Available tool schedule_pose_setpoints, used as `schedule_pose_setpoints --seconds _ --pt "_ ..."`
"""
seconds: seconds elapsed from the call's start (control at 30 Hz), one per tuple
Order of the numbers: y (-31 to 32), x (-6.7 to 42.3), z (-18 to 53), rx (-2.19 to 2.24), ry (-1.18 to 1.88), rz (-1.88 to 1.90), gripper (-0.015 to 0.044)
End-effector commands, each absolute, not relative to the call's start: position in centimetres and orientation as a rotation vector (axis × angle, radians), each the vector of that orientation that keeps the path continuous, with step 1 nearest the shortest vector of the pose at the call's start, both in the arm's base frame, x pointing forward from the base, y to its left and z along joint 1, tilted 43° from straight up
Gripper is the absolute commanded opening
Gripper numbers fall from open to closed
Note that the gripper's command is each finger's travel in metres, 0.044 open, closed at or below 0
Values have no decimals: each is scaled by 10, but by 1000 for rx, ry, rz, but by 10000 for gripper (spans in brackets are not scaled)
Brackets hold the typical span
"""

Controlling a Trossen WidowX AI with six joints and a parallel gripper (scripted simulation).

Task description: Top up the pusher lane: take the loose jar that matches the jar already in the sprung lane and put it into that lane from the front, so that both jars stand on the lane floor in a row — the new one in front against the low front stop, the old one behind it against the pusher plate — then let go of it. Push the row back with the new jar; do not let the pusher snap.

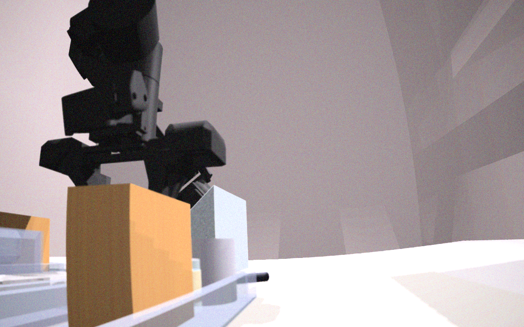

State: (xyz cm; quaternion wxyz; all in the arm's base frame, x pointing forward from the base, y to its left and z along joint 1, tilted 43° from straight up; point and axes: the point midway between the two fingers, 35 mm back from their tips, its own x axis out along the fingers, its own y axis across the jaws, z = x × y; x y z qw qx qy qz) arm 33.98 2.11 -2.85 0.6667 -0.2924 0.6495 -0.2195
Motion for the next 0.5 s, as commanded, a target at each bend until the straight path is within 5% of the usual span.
schedule_pose_setpoints --seconds 0.0,0.47 --pt "22 337 -27 -651 1469 -500 279" --pt "19 292 -27 -652 1471 -499 279"
